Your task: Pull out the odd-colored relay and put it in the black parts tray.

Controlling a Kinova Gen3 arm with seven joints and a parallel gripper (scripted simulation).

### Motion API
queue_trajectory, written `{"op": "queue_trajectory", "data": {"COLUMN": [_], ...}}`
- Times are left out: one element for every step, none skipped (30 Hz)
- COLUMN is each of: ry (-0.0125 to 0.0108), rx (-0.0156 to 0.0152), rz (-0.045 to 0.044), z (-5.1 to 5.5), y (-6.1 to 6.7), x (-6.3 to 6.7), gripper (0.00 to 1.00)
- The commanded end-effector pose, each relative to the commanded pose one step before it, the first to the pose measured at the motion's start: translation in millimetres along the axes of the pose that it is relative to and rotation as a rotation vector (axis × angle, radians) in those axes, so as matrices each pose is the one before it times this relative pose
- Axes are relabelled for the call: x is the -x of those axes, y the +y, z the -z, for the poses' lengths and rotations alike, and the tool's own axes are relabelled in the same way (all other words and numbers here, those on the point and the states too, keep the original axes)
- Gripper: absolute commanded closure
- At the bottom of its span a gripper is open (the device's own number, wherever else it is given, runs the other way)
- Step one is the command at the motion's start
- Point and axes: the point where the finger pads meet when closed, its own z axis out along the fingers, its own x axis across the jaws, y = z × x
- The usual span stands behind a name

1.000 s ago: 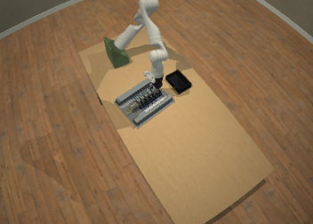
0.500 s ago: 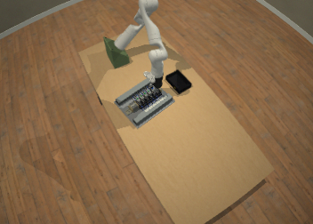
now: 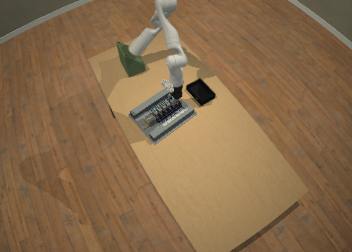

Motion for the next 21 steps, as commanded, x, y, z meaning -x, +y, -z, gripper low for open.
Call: {"op": "queue_trajectory", "data": {"ry": [-0.0086, -0.00281, -0.0023, -0.00167, -0.00101, -0.00043, -0.00007, -0.00007, -0.00043, -0.00101, -0.00168, -0.00231, -0.00282, -0.00315, 0.0, 0.0, -0.00327, -0.00315, -0.00282, -0.00231, -0.00168], "rx": [-0.00122, -0.00001, -0.00001, -0.00001, 0.0, 0.0, 0.0, 0.0, 0.0, 0.0, 0.00001, 0.00001, 0.00001, 0.0, 0.0, 0.0, 0.0, 0.0, -0.00001, -0.00001, -0.00001], "rz": [-0.00029, 0.0, 0.0, 0.0, 0.0, 0.0, 0.0, 0.0, 0.0, 0.0, 0.0, 0.0, 0.0, 0.0, 0.0, 0.0, 0.0, 0.0, 0.0, 0.0, 0.0], "z": [0.99, 0.02, 0.02, 0.01, 0.01, 0.0, 0.0, 0.0, 0.0, 0.0, 0.0, 0.01, 0.01, 0.01, 0.0, 0.0, 0.02, 0.02, 0.02, 0.02, 0.02], "y": [-0.45, 0.0, 0.0, 0.0, 0.0, 0.0, 0.0, 0.0, 0.0, 0.0, 0.0, 0.0, 0.0, 0.0, 0.0, 0.0, 0.0, 0.0, 0.0, 0.0, 0.0], "x": [0.16, -0.08, -0.07, -0.05, -0.03, -0.01, 0.0, 0.0, -0.01, -0.03, -0.05, -0.07, -0.08, -0.09, 0.0, 0.0, -0.1, -0.09, -0.08, -0.07, -0.05], "gripper": [1.0, 1.0, 1.0, 1.0, 1.0, 1.0, 1.0, 1.0, 1.0, 1.0, 1.0, 1.0, 1.0, 1.0, 1.0, 1.0, 1.0, 1.0, 1.0, 1.0, 1.0]}}
